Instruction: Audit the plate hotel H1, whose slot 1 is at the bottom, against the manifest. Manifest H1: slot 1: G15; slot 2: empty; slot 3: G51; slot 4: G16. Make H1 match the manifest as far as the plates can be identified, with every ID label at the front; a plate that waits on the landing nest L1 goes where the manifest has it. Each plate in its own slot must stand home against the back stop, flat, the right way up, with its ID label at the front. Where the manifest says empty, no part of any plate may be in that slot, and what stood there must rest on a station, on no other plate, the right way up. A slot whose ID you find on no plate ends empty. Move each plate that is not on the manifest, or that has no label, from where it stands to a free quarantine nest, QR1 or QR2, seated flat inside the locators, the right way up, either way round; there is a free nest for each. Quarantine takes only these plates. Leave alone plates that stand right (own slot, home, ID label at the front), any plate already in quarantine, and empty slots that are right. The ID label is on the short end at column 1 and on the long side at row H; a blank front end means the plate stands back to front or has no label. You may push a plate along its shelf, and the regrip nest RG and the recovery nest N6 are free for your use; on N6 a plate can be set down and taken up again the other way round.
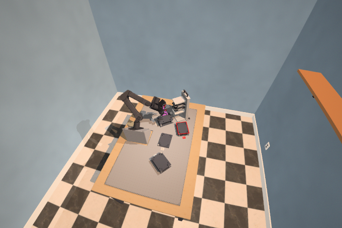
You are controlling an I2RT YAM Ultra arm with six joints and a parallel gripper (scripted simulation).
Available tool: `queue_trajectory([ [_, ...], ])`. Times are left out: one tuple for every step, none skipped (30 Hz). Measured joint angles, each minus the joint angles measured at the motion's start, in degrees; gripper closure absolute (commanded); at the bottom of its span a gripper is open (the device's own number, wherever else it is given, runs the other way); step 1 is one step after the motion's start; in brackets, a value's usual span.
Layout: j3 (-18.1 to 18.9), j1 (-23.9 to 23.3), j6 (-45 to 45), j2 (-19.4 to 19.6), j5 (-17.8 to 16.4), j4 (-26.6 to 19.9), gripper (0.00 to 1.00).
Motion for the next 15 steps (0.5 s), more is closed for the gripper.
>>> queue_trajectory([
  [0.2,0.1,0.0,0.3,0.1,0.2,0.0],
  [0.3,0.3,0.1,0.6,0.2,0.3,0.0],
  [0.6,0.4,0.1,1.0,0.3,0.5,0.0],
  [0.8,0.6,0.2,1.4,0.4,0.7,0.0],
  [1.0,0.7,0.2,1.7,0.5,0.9,0.0],
  [1.2,0.8,0.3,2.1,0.6,1.0,0.0],
  [1.4,0.9,0.3,2.5,0.7,1.2,0.0],
  [1.7,1.0,0.3,2.8,0.9,1.4,0.0],
  [1.9,1.1,0.4,3.2,1.0,1.6,0.0],
  [2.1,1.3,0.4,3.6,1.0,1.7,0.0],
  [2.4,1.4,0.5,3.9,1.2,1.9,0.0],
  [2.6,1.5,0.5,4.3,1.3,2.1,0.0],
  [2.8,1.6,0.6,4.7,1.4,2.2,0.0],
  [3.0,1.7,0.6,5.0,1.5,2.4,0.0],
  [3.1,1.7,0.6,5.2,1.6,2.5,0.0],
])
